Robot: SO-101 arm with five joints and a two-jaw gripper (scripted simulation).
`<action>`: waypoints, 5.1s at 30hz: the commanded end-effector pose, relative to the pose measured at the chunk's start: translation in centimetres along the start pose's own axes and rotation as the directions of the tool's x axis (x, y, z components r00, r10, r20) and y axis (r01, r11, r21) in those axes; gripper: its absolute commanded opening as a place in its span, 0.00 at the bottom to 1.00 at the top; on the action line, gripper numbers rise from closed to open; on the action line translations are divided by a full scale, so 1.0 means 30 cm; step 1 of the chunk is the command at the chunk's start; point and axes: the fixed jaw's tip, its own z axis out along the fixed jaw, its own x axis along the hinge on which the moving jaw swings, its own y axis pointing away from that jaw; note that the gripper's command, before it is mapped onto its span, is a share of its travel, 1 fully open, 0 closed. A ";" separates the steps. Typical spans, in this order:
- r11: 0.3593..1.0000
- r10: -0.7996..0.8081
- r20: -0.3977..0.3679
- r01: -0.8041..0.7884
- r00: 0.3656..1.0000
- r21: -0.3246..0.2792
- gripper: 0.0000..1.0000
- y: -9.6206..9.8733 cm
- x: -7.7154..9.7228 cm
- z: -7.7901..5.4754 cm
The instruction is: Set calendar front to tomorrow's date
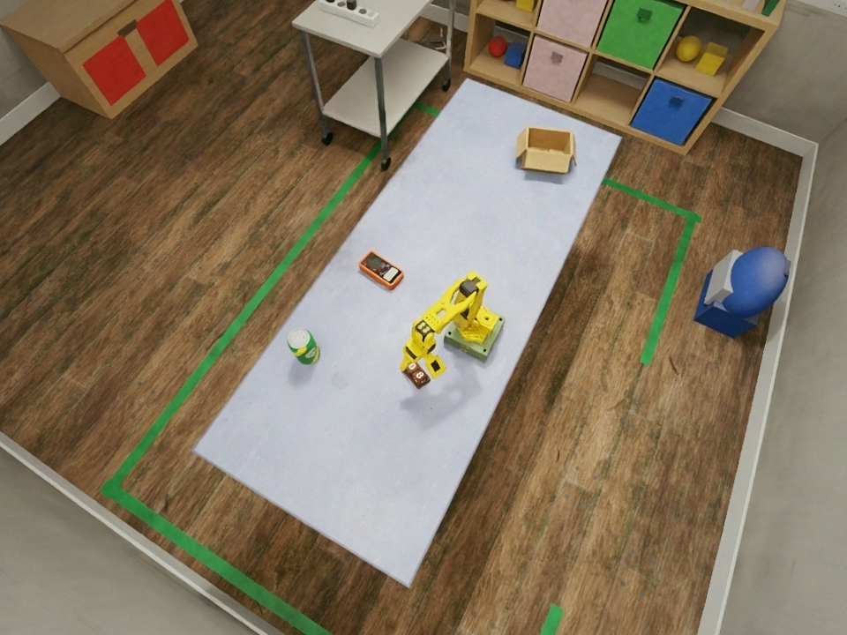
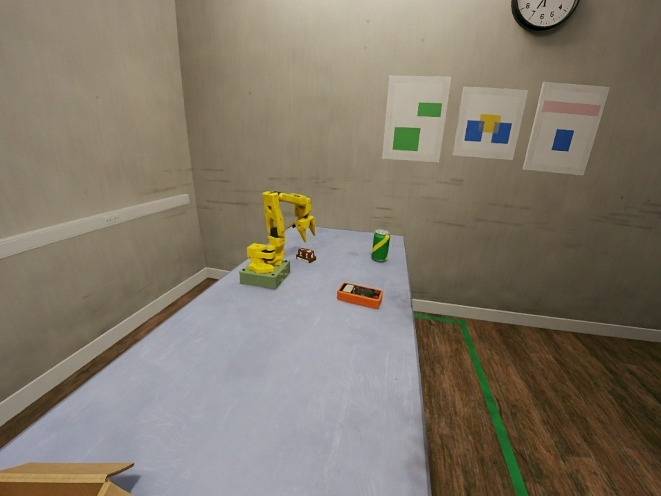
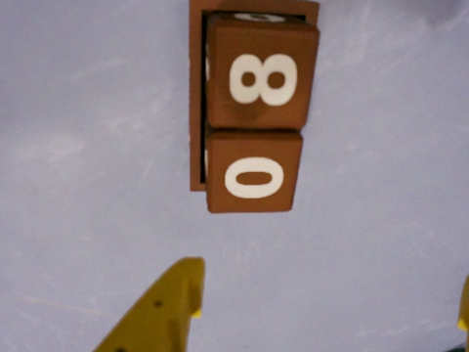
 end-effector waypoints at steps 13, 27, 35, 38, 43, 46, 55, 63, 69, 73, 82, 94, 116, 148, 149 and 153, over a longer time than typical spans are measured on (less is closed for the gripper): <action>0.991 0.020 0.000 -0.020 1.000 -0.134 0.35 0.045 0.005 0.061; 0.991 0.020 0.000 -0.020 1.000 -0.134 0.35 0.045 0.005 0.061; 0.988 0.062 -0.005 -0.062 0.998 -0.144 0.35 0.040 0.018 0.063; 0.988 0.062 -0.005 -0.062 0.998 -0.144 0.35 0.040 0.018 0.063; 0.988 0.062 -0.005 -0.062 0.998 -0.144 0.35 0.040 0.018 0.063; 0.988 0.062 -0.005 -0.062 0.998 -0.144 0.35 0.040 0.018 0.063; 0.988 0.062 -0.005 -0.062 0.998 -0.144 0.35 0.041 0.018 0.076; 0.988 0.062 -0.005 -0.062 0.998 -0.144 0.35 0.042 0.018 0.101; 0.988 0.062 -0.005 -0.062 0.998 -0.144 0.35 0.046 0.018 0.133; 0.988 0.062 -0.005 -0.062 0.998 -0.144 0.35 0.050 0.018 0.155; 0.988 0.062 -0.005 -0.062 0.998 -0.144 0.35 0.056 0.018 0.183; 0.988 0.062 -0.005 -0.062 0.998 -0.144 0.35 0.060 0.018 0.195; 0.988 0.062 -0.005 -0.062 0.998 -0.144 0.30 0.047 0.019 0.197; 0.988 0.062 -0.005 -0.062 0.998 -0.144 0.20 0.024 0.020 0.201; 0.988 0.062 -0.005 -0.062 0.998 -0.144 0.20 0.024 0.020 0.201; 0.988 0.062 -0.005 -0.062 0.998 -0.144 0.18 0.024 0.020 0.201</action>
